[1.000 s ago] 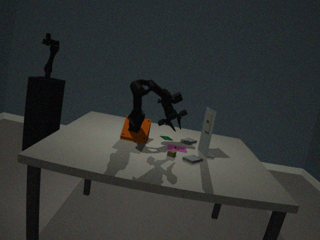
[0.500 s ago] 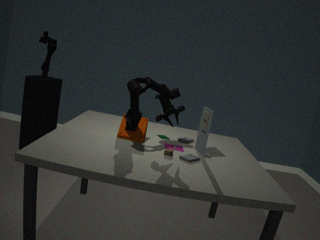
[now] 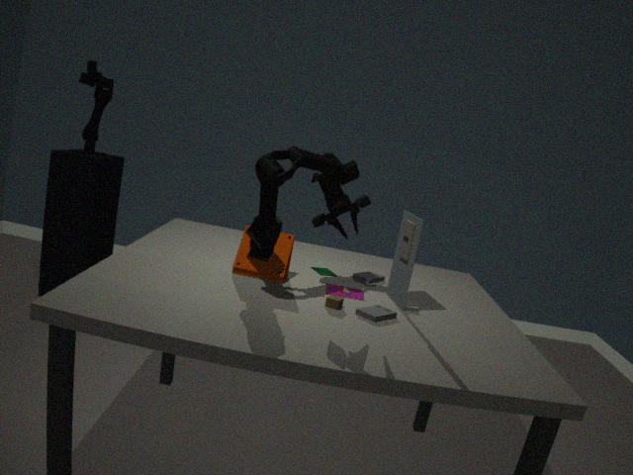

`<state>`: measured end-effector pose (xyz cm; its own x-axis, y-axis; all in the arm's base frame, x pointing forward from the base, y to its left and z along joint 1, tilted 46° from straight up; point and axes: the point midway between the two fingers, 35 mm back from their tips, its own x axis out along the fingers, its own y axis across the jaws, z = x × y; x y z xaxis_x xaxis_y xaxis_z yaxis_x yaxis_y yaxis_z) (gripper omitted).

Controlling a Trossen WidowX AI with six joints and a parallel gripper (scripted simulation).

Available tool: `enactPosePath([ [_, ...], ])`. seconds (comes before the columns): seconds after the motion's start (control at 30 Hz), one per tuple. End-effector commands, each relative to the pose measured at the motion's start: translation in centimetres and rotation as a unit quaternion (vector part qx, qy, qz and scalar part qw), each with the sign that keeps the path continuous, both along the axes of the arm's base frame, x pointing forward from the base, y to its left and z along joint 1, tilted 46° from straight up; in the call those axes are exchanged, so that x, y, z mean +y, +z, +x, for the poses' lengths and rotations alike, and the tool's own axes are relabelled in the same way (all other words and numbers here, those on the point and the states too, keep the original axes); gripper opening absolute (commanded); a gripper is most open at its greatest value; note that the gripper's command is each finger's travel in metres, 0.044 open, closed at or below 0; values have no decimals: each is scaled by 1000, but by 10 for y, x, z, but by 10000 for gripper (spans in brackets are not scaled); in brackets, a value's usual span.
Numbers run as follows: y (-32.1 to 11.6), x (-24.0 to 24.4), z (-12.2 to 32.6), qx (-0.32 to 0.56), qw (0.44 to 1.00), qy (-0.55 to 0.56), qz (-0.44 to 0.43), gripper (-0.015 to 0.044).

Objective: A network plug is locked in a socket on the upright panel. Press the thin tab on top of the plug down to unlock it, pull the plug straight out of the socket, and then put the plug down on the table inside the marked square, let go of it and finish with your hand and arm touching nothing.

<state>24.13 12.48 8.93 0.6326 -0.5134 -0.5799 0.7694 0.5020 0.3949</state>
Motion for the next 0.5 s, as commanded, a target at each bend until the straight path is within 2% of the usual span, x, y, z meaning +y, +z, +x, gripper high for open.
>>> enactPosePath([
  [0.0, 7, 9, 0, -1, 1000, 0, 3, 156],
  [0.47, 37, 33, -7, -6, 1000, 0, 3, 156],
])
